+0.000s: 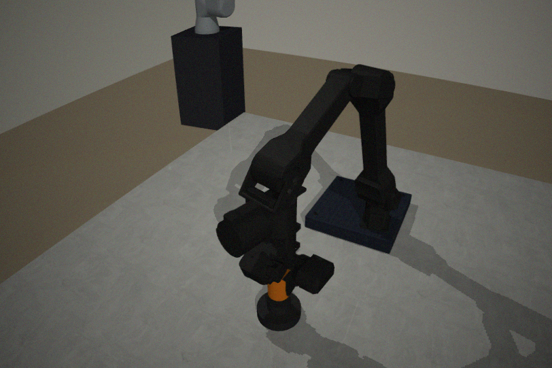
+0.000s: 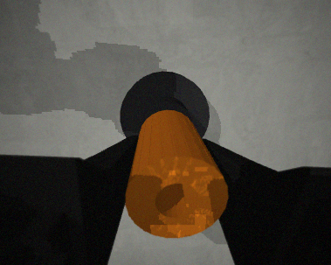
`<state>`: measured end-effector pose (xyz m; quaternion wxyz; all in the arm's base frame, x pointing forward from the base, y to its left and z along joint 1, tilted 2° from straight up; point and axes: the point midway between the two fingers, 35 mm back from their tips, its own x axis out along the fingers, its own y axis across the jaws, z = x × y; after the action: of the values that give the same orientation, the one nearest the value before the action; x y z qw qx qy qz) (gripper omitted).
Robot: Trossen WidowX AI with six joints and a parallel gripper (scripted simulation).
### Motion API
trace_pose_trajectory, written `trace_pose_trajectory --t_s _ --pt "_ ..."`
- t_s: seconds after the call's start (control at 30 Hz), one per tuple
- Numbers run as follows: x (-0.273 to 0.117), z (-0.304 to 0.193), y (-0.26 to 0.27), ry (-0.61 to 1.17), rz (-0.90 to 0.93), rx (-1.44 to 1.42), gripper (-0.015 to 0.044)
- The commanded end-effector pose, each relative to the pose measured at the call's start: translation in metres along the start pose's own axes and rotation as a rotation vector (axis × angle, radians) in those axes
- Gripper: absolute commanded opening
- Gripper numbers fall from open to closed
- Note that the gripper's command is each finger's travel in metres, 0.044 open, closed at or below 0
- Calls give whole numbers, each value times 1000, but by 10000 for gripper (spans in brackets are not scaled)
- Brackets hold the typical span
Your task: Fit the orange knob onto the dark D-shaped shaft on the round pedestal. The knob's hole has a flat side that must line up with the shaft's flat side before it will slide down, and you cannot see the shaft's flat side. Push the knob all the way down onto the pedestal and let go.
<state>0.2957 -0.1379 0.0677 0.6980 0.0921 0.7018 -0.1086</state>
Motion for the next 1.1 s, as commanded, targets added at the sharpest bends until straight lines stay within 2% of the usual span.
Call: trace_pose_trajectory --t_s 0.0,0.27,0.5,1.07 --pt "1 0 0 1 -3 3 0" --pt "-5 0 0 1 -3 12 0" --pt "-3 2 -1 1 -3 213 0" --pt "0 0 0 1 -3 213 0"
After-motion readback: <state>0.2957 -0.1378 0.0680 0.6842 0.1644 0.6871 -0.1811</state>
